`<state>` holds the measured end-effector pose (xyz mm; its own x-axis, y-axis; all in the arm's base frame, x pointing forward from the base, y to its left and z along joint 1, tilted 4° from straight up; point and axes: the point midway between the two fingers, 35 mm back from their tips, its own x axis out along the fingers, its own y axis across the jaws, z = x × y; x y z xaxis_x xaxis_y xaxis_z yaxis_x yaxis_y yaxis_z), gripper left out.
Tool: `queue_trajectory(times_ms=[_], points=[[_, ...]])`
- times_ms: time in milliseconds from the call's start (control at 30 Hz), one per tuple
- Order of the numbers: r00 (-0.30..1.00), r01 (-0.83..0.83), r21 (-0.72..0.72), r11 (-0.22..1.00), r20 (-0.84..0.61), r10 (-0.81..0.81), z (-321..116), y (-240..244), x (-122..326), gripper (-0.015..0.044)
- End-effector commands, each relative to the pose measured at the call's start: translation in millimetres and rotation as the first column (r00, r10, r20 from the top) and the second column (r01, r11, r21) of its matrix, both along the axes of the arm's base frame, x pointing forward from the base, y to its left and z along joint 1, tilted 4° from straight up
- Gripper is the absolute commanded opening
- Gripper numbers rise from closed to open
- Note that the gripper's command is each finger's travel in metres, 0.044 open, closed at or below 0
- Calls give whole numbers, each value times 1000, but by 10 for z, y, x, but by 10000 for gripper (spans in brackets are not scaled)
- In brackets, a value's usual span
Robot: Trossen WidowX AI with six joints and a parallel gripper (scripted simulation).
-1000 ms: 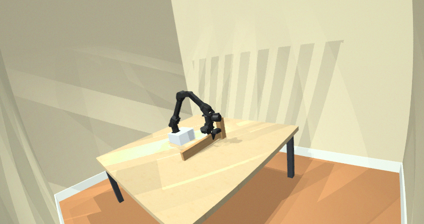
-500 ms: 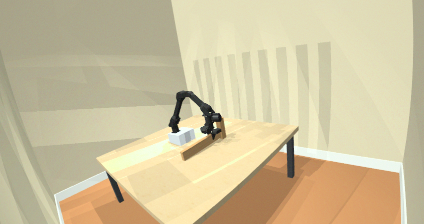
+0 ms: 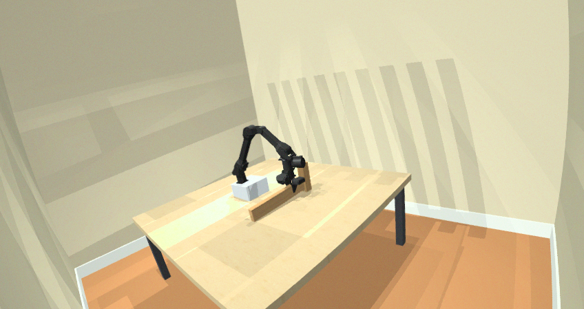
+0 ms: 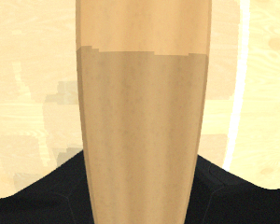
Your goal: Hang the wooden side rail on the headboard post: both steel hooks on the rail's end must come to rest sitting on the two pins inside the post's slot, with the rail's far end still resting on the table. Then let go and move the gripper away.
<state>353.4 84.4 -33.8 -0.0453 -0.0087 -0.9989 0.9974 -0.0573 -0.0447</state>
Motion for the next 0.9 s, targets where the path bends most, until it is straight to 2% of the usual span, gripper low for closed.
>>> queue_trajectory(times_ms=[0, 867], points=[[1000, 2, 5, 1000, 3, -2, 15, 23, 11, 0], [1000, 2, 5, 1000, 3, -2, -28, 23, 8, 0]])
